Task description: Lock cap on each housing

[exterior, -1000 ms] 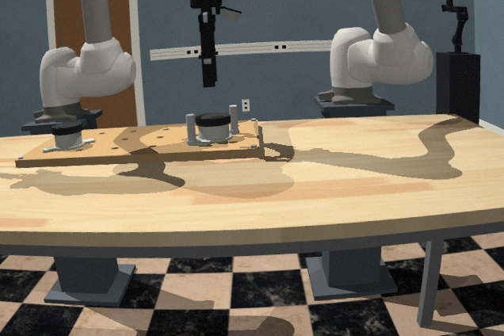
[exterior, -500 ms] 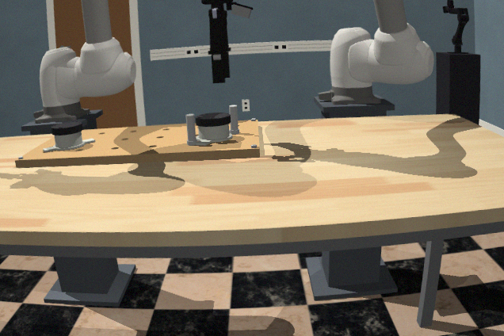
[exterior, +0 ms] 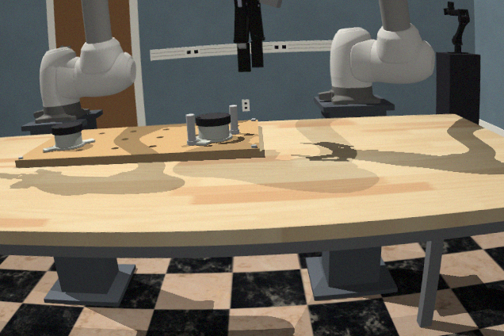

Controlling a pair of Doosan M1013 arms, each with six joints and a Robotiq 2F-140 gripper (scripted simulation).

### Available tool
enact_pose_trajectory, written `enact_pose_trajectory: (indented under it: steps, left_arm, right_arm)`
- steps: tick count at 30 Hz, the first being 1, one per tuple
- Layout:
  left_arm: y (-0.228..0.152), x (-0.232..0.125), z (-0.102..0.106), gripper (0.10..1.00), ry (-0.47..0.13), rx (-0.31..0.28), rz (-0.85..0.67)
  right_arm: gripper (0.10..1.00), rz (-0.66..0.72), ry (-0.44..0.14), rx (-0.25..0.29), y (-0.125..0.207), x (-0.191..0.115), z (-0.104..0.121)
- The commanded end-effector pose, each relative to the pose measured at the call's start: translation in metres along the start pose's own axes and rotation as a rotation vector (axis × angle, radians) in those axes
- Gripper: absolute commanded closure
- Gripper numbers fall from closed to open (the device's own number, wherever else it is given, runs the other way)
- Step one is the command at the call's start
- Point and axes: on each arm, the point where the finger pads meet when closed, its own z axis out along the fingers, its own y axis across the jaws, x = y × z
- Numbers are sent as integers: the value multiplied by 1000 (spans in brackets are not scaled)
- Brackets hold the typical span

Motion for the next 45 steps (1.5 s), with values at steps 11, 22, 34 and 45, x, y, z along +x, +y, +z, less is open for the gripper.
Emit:
enact_pose_trajectory:
  steps: [11,22,34,45]
  left_arm:
    - [-15,67,-22,368,-2,-2,225]
    - [-25,113,-36,368,0,-2,374]
    - [-36,161,-51,368,0,-3,540]
    - [-47,211,-67,368,-1,-3,707]
  right_arm:
    - [98,0,1,0,0,0,-1]
    - [98,0,2,0,0,0,-1]
    - [98,0,2,0,0,1,-1]
    - [98,0,2,0,0,1,-1]
